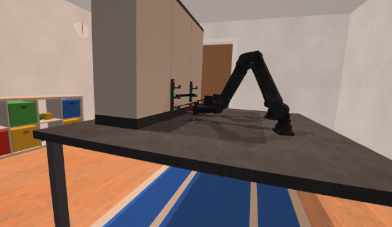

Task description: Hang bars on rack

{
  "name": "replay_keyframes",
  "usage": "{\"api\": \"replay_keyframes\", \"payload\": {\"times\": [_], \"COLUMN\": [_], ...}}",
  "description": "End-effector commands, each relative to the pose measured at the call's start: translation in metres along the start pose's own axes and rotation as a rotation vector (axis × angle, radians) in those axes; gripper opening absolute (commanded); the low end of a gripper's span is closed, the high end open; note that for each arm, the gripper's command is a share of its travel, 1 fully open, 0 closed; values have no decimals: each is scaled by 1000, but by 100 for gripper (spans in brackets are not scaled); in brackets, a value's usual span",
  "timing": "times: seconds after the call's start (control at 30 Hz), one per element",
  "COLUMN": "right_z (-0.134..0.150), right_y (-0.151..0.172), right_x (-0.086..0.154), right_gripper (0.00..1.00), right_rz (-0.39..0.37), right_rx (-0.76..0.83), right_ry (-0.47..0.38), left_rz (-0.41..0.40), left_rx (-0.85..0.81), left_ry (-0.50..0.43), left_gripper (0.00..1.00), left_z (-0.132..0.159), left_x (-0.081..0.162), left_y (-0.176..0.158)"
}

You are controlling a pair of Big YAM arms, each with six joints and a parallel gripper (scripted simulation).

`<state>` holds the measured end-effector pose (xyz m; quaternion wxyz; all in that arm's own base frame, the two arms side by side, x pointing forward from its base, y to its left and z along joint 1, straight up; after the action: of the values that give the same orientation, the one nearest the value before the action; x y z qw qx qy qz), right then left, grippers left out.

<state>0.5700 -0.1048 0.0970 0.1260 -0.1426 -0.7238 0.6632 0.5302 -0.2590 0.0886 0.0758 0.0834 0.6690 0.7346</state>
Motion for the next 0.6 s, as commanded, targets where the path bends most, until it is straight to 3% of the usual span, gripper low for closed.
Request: {"api": "replay_keyframes", "payload": {"times": [0.0,0.57], "right_z": [-6,-3], "right_y": [-7,-10], "right_x": [-15,-33], "right_gripper": [53,53], "right_rz": [21,22], "right_rx": [2,3], "right_ry": [-7,-3], "left_rz": [-58,-68], "left_rx": [14,16], "left_ry": [16,22], "left_gripper": [54,54], "left_z": [5,6], "left_x": [-23,-41], "left_y": [22,29]}}
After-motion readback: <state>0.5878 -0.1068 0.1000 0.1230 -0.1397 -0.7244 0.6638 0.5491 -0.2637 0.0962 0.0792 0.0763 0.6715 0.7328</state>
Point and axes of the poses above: on each arm, the point where the finger pads meet when closed, its own x axis back along the fingers, its own y axis across the jaws, z = x × y, the point moved 9 cm from there along x, back along the fingers, and after that the axes turned 5 degrees about -x, right-handed, at the moved point
